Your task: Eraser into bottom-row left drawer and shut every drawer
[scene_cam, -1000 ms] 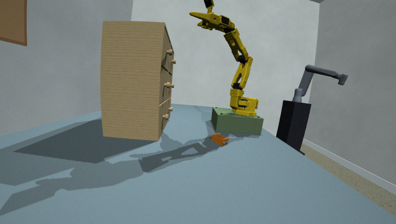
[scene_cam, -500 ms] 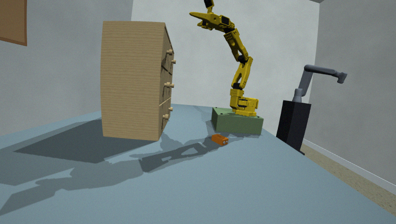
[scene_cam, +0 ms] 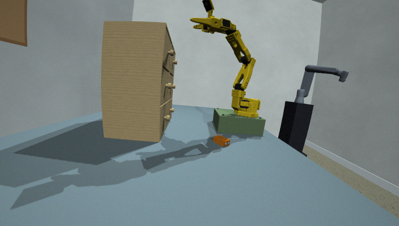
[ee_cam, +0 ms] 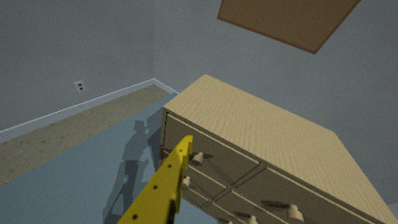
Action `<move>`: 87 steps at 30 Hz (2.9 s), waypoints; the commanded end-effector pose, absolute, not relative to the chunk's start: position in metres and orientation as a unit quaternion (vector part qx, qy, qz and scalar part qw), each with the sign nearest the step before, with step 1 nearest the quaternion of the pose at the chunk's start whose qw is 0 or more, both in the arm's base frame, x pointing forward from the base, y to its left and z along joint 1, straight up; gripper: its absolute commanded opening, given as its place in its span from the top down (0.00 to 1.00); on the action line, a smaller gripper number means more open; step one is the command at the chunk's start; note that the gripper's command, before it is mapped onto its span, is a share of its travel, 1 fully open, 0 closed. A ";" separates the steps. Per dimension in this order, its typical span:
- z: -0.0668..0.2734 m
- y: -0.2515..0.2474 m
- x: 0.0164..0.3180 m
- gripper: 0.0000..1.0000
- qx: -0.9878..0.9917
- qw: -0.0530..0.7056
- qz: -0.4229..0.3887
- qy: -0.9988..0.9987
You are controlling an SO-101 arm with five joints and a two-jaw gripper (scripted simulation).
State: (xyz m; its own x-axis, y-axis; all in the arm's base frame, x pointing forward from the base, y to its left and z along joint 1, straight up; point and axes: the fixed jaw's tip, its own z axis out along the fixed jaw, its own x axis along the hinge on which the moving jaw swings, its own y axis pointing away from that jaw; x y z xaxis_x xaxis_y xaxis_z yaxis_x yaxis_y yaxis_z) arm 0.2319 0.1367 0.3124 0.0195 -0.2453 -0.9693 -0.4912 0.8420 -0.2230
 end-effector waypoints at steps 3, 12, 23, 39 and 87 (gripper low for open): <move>0.277 0.118 0.231 0.50 -0.247 0.611 0.077 0.748; 0.233 0.097 0.225 0.50 -0.223 0.545 0.059 0.806; 0.162 0.065 0.202 0.50 -0.173 0.432 0.035 0.884; 0.073 0.030 0.155 0.50 -0.093 0.276 0.013 0.956; 0.057 0.064 0.197 0.57 -0.021 0.360 0.093 0.928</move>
State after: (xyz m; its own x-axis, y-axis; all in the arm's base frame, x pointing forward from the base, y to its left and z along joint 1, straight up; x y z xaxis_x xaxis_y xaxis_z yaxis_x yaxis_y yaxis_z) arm 0.1932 0.0575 0.0636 -0.7435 0.0045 -0.6687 -0.1097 0.9856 0.1286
